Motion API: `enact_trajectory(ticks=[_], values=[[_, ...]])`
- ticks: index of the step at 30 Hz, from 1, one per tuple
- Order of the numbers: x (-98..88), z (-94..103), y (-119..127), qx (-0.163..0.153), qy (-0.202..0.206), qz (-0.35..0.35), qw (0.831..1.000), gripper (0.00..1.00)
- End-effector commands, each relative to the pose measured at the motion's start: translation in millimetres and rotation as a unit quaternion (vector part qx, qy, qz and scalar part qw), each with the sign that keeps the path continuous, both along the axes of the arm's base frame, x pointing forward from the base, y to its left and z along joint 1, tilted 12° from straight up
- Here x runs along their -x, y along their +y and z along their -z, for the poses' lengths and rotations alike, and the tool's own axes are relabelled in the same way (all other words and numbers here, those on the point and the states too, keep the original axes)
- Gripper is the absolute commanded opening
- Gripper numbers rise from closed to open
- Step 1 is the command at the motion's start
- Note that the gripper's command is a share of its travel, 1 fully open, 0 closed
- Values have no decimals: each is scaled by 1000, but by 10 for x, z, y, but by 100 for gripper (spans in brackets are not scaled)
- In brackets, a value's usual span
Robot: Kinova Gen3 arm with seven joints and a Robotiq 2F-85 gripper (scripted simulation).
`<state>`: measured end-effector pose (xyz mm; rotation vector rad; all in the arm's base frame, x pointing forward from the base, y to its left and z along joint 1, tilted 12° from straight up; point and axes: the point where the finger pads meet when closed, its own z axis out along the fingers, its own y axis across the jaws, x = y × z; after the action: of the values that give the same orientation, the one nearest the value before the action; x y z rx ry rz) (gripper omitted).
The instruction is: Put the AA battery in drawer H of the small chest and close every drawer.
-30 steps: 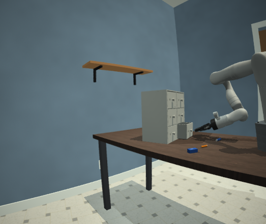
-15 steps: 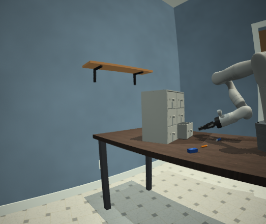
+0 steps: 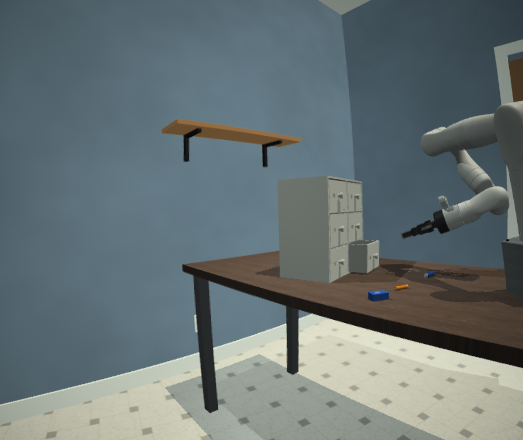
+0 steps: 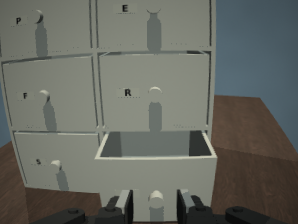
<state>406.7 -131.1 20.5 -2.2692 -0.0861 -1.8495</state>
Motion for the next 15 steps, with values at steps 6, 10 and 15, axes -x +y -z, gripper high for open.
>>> enact_trajectory(ticks=[6, 10, 15], values=[[-2, -25, -18, 2, 1, 1, 1000, 33], [5, -32, -20, 3, 6, 0, 1000, 33], [25, -51, -24, 6, 21, -3, 1000, 33]])
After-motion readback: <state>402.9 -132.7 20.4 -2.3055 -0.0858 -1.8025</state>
